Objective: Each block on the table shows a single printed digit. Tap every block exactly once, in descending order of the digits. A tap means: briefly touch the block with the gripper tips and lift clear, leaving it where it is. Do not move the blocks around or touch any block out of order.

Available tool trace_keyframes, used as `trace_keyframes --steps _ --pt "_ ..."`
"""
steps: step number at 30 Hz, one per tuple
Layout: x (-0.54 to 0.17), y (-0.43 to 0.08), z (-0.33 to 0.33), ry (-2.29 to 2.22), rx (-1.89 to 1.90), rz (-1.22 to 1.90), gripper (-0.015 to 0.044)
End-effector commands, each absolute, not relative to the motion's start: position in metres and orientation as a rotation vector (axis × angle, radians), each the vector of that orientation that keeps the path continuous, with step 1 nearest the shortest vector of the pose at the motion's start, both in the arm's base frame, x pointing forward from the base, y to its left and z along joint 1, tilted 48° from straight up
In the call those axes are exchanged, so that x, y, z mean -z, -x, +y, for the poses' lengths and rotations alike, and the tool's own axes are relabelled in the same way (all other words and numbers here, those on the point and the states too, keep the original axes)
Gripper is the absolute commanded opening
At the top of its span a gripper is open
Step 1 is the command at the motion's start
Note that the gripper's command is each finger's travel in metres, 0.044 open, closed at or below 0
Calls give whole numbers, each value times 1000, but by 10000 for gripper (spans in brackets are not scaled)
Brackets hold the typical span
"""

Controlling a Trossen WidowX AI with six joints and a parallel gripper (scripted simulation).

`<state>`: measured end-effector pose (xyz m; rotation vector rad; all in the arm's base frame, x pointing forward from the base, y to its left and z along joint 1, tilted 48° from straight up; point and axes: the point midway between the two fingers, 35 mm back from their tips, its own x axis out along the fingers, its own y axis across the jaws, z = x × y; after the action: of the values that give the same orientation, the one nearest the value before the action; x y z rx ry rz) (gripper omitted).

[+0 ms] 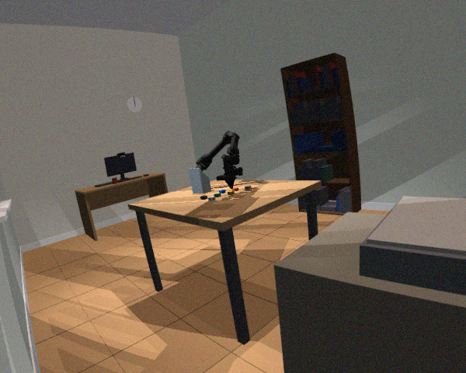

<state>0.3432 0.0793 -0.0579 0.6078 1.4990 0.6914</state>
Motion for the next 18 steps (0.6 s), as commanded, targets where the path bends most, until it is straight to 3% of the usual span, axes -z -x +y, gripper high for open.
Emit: trace_keyframes --steps 1,18 --pt "65 -339 86 -616 -692 1510 20" --pt "65 -341 86 -613 -692 1504 20"
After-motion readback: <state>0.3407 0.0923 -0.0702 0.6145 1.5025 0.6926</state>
